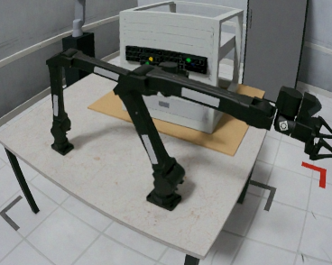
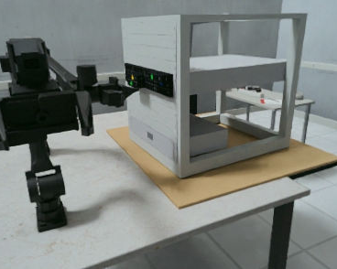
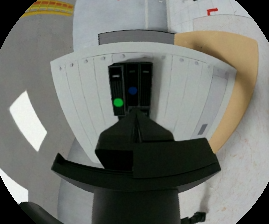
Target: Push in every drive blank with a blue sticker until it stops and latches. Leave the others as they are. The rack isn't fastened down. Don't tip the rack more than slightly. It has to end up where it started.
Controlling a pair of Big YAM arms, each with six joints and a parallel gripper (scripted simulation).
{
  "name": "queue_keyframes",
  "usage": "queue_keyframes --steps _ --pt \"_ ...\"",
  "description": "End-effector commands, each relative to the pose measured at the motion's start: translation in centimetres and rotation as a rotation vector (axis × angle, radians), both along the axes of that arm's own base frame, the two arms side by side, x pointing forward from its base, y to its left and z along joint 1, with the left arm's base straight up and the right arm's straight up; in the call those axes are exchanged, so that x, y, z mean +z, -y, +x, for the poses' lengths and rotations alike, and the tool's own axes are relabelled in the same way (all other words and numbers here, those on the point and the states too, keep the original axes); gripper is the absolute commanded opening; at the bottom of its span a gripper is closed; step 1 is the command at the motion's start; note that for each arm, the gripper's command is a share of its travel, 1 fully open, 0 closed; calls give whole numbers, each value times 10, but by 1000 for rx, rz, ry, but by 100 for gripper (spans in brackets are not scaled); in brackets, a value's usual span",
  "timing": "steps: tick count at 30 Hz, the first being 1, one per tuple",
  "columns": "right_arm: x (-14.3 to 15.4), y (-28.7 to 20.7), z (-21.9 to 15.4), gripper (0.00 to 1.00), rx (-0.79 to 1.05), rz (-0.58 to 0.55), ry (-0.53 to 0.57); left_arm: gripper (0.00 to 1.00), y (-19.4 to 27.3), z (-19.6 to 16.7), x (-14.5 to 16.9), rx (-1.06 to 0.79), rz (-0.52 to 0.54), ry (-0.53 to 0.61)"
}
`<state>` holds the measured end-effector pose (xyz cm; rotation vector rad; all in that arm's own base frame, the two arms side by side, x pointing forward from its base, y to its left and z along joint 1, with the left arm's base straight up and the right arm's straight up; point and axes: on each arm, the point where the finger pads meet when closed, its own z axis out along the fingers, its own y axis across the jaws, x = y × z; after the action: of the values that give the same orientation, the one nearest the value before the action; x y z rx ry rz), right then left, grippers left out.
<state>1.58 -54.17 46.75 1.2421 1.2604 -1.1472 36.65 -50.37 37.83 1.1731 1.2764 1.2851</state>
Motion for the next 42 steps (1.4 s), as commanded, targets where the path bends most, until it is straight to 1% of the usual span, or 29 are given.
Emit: queue_keyframes --steps 1,10,11,42 --pt "33 3 -1 100 -1 -65 -12 0 -6 9 22 18 -58 23" --pt "33 3 -1 100 -1 -65 -12 0 -3 5 21 9 -57 23" --pt "33 3 -1 100 -1 -65 -12 100 -3 5 21 9 -57 23" --pt "33 3 -1 100 -1 -65 -12 100 -3 5 21 9 -57 23"
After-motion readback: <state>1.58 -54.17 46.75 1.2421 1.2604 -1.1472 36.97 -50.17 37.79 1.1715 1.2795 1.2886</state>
